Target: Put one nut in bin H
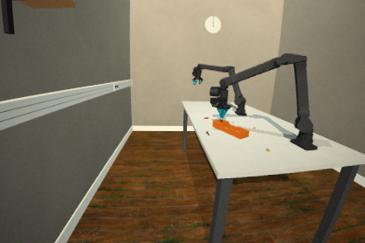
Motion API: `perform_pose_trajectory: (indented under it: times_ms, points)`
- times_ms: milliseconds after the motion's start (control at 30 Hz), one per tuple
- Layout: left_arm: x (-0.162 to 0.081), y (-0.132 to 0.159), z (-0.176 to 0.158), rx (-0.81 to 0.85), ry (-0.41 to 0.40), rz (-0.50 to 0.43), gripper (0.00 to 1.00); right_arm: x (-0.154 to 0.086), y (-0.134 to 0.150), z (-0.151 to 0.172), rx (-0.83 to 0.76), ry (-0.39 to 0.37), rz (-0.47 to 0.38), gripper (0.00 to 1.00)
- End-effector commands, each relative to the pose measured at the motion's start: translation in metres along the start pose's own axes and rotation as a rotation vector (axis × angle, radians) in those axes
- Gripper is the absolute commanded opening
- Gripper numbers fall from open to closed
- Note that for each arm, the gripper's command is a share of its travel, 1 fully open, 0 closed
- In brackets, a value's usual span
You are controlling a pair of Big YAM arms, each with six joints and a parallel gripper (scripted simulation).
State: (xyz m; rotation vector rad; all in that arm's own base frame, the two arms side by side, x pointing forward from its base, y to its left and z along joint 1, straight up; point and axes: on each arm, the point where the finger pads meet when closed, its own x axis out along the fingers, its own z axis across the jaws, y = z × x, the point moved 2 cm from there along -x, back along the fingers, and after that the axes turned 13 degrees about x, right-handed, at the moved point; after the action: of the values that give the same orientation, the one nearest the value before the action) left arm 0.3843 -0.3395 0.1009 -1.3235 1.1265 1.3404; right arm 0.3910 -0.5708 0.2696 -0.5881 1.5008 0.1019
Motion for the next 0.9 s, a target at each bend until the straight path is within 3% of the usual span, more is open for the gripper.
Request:
perform_pose_trajectory:
  times_ms: [0, 133, 867]
  points:
    - [-0.035, -0.014, -0.02, -0.005, 0.076, -0.065, 0.09, -0.008, -0.003, 0.0, 0.001, -0.002, -0.015, 1.0]
    - [0.01, -0.001, -0.005, -0.005, 0.004, -0.008, 0.09, -0.008, -0.003, 0.0, 0.001, -0.002, -0.015, 1.0]
    - [0.06, -0.001, -0.005, -0.005, 0.004, -0.007, 0.09, -0.008, -0.003, 0.0, 0.001, -0.002, -0.015, 1.0]
